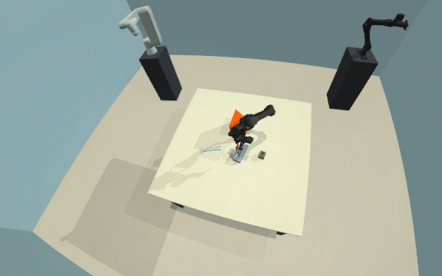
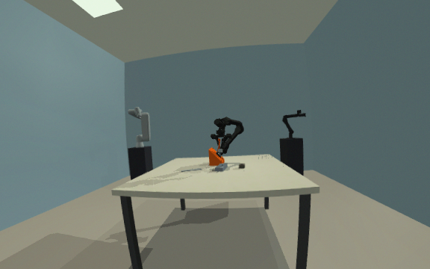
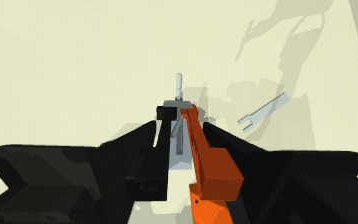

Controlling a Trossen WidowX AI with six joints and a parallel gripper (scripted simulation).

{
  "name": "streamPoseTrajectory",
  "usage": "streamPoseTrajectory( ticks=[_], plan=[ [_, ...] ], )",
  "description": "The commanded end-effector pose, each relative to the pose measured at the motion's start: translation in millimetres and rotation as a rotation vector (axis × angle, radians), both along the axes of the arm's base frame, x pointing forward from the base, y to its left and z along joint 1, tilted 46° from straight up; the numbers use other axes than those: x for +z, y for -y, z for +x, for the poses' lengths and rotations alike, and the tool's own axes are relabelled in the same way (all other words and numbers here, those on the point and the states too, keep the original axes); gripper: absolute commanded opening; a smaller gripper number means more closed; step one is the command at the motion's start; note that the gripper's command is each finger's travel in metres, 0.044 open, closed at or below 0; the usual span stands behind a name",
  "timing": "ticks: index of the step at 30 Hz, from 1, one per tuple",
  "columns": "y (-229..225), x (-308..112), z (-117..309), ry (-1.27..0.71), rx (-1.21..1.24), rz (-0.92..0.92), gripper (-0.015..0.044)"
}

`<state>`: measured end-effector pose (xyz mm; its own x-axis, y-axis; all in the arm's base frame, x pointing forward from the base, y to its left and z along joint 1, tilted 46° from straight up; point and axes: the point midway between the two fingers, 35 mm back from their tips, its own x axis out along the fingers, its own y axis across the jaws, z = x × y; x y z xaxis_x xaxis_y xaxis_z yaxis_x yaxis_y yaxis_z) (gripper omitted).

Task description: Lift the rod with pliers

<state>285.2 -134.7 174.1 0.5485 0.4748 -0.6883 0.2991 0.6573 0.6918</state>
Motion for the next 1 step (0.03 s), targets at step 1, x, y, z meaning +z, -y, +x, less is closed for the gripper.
streamPoseTrajectory(
  ticks=[1],
  plan=[
    [2.7,3.2,1.1,0.013,-0.008,-0.006,0.0100]
  ],
)
